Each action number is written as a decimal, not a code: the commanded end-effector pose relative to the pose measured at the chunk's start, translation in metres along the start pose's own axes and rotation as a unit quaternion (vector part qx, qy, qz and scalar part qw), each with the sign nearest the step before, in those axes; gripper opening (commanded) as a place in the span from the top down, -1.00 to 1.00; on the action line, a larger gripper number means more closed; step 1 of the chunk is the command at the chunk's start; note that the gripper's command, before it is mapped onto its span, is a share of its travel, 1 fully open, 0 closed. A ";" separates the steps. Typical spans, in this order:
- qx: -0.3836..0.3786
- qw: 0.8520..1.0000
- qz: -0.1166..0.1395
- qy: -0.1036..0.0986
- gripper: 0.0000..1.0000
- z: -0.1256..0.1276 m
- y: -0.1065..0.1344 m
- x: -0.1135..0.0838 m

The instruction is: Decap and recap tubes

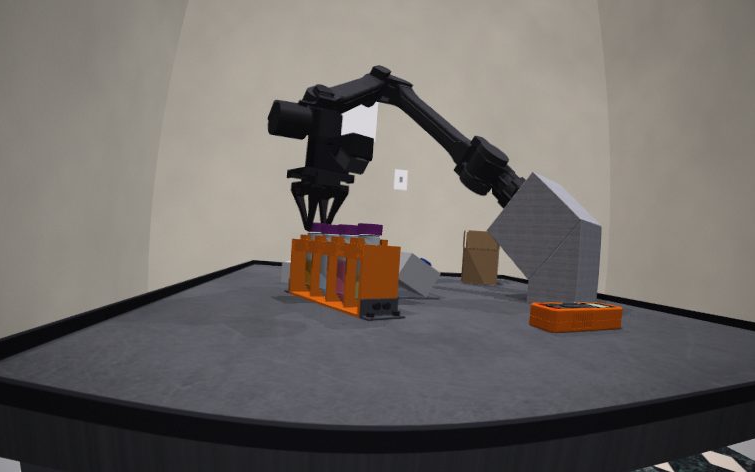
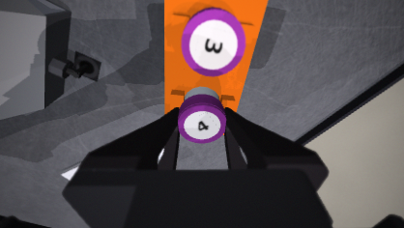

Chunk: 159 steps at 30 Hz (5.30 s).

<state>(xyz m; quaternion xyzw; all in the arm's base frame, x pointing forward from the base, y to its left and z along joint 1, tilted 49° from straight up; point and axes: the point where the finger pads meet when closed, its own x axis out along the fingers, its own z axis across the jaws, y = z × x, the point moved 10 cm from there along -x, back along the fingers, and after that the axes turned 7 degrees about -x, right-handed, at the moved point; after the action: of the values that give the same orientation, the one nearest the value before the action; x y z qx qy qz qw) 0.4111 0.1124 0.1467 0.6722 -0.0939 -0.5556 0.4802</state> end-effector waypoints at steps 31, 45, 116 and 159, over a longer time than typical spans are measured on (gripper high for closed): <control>0.501 0.866 -0.003 0.004 1.00 -0.006 0.001 -0.001; 0.718 0.697 -0.003 0.002 1.00 -0.007 0.002 0.000; 0.985 -0.171 -0.009 -0.001 0.02 -0.005 0.004 -0.003; 0.734 0.679 -0.010 0.010 0.02 -0.007 0.003 -0.005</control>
<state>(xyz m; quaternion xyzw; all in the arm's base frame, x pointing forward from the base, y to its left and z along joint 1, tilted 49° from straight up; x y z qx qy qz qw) 0.4101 0.1106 0.1456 0.7897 -0.5012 -0.2641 -0.2355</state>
